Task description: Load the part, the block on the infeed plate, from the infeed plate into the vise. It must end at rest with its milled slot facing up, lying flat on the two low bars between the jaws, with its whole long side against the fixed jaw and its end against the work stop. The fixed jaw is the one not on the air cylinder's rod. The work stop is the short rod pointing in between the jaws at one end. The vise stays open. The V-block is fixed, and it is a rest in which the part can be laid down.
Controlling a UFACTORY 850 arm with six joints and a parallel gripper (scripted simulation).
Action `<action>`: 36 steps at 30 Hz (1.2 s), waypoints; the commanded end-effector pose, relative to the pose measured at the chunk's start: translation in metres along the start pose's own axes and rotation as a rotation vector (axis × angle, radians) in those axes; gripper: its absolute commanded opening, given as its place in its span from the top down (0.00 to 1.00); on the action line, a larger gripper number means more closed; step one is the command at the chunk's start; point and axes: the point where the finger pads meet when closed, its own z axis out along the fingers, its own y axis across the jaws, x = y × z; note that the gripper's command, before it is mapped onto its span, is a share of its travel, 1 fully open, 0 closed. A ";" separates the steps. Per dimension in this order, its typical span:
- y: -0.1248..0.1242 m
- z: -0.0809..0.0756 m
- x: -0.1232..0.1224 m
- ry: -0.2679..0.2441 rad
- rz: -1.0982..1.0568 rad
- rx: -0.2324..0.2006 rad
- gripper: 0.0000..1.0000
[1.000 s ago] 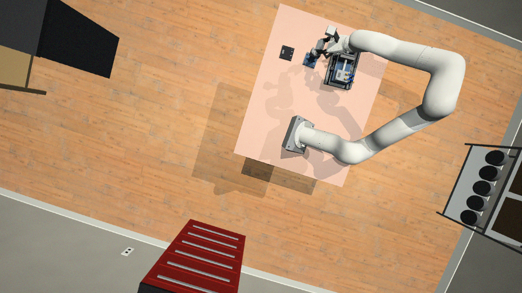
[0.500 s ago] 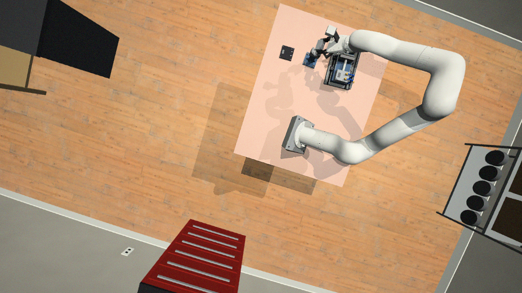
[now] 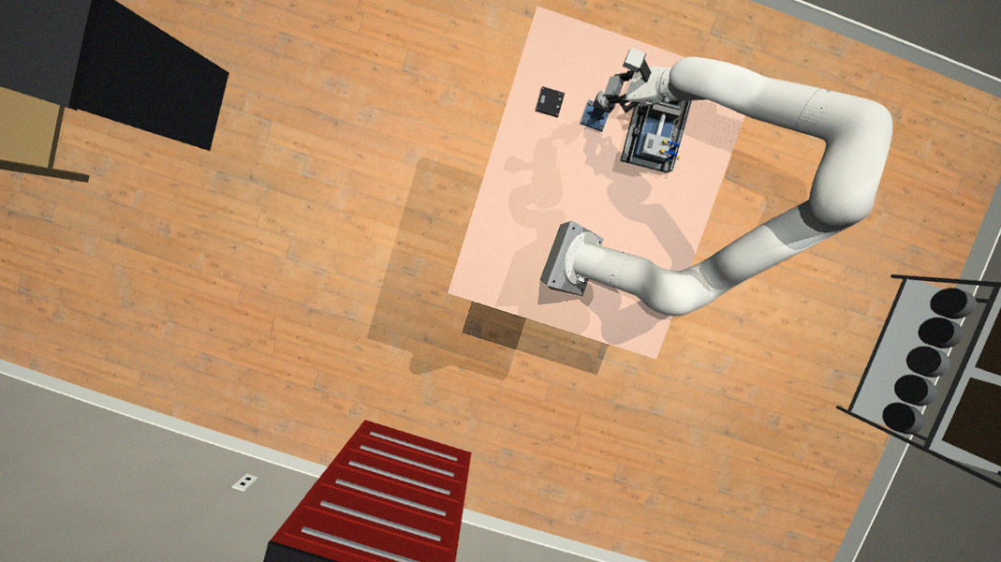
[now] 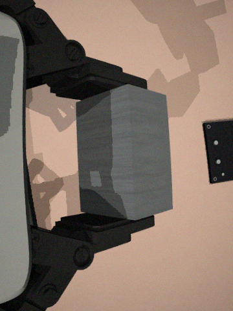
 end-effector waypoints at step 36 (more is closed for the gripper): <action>0.001 0.014 -0.014 0.001 -0.001 -0.002 1.00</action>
